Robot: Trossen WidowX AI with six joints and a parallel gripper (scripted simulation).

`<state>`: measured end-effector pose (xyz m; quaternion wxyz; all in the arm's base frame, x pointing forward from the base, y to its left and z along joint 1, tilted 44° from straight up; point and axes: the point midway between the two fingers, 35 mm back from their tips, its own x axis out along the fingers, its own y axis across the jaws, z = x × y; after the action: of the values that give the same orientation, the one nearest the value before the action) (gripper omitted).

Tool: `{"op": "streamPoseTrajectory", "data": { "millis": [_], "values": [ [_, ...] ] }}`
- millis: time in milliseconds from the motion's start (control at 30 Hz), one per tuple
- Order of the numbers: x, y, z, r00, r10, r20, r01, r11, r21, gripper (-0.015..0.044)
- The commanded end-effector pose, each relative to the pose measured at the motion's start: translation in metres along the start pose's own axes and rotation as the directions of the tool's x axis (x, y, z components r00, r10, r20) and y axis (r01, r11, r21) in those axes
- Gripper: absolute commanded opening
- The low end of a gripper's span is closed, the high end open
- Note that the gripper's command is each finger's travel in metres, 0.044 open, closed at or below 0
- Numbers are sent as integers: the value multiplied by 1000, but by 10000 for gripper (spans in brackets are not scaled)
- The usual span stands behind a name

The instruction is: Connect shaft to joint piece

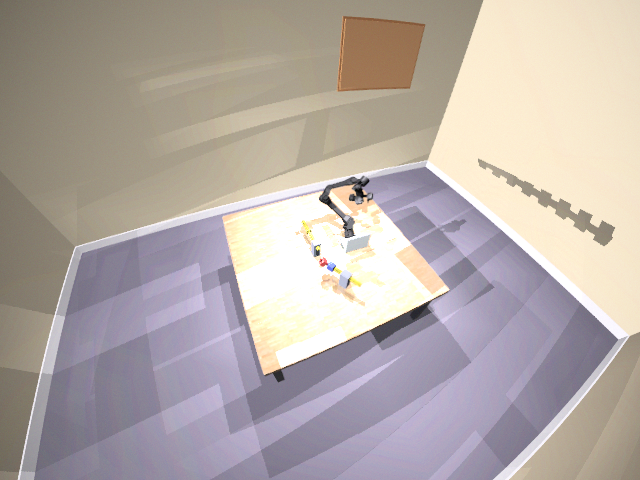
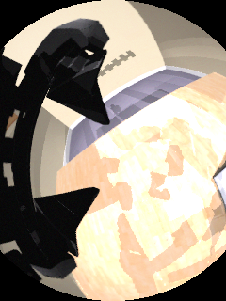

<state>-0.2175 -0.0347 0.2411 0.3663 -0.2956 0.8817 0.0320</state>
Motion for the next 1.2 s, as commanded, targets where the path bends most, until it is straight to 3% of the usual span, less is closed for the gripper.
{"op": "streamPoseTrajectory", "data": {
  "millis": [0, 400, 600, 1167],
  "values": [
    [-1, 1, -1, 1000, 3, 0, -3, 1000, 5, 426],
    [-92, 34, -26, 986, 167, 0, -156, 926, 344, 440],
    [-100, 43, -24, 980, 196, 13, -188, 911, 366, 440],
    [-171, 149, 63, 868, 441, 226, -496, 757, 426, 440]
  ]
}}
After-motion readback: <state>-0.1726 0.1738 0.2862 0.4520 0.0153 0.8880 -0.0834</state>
